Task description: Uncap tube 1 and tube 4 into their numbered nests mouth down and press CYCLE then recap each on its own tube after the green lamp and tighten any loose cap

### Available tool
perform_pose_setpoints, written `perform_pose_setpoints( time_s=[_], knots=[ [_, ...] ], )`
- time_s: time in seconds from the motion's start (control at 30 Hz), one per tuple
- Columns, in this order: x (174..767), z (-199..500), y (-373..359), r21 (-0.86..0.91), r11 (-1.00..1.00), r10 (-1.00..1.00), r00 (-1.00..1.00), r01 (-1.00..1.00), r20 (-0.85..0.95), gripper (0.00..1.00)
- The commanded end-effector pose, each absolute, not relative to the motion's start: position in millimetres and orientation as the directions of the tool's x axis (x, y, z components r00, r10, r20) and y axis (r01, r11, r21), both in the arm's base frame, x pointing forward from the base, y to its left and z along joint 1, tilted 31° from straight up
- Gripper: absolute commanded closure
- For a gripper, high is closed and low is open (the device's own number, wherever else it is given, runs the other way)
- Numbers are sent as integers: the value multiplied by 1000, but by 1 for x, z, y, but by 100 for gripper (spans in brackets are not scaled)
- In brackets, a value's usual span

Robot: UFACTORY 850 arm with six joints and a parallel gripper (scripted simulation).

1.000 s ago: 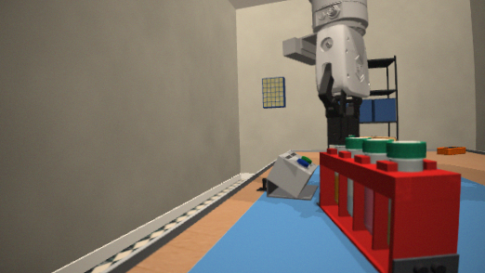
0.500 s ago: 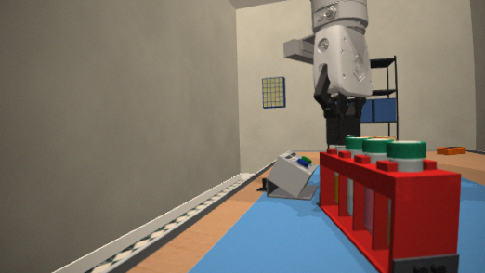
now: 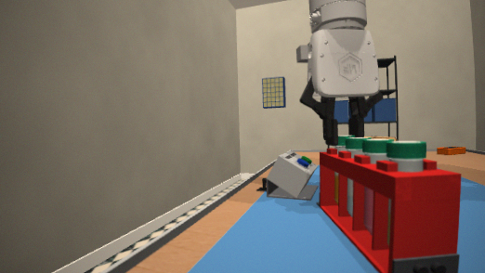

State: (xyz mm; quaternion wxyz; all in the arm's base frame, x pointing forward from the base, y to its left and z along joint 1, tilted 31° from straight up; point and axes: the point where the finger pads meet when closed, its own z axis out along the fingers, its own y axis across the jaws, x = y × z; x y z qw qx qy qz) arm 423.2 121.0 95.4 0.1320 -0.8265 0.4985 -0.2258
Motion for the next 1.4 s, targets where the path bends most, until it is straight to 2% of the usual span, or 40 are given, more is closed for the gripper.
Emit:
perform_pose_setpoints(
  time_s=[0.0, 0.23, 0.5, 0.63, 0.87, 0.9, 1.3, 1.37],
  knots=[
    [423, 95, 121, -498, -311, -950, 280, -809, 139, 100],
    [423, 95, 121, -515, 19, -1000, -3, -857, -31, 100],
    [424, 95, 121, -480, 327, -944, -267, -814, -191, 100],
    [424, 95, 121, -466, 393, -919, -324, -793, -225, 100],
    [424, 95, 121, -466, 393, -919, -324, -793, -225, 100],
    [424, 95, 121, -466, 393, -919, -324, -793, -225, 54],
    [423, 95, 121, -466, 393, -919, -325, -793, -224, 54],
    [423, 95, 121, -497, 236, -971, -188, -835, -144, 54]
  ],
)
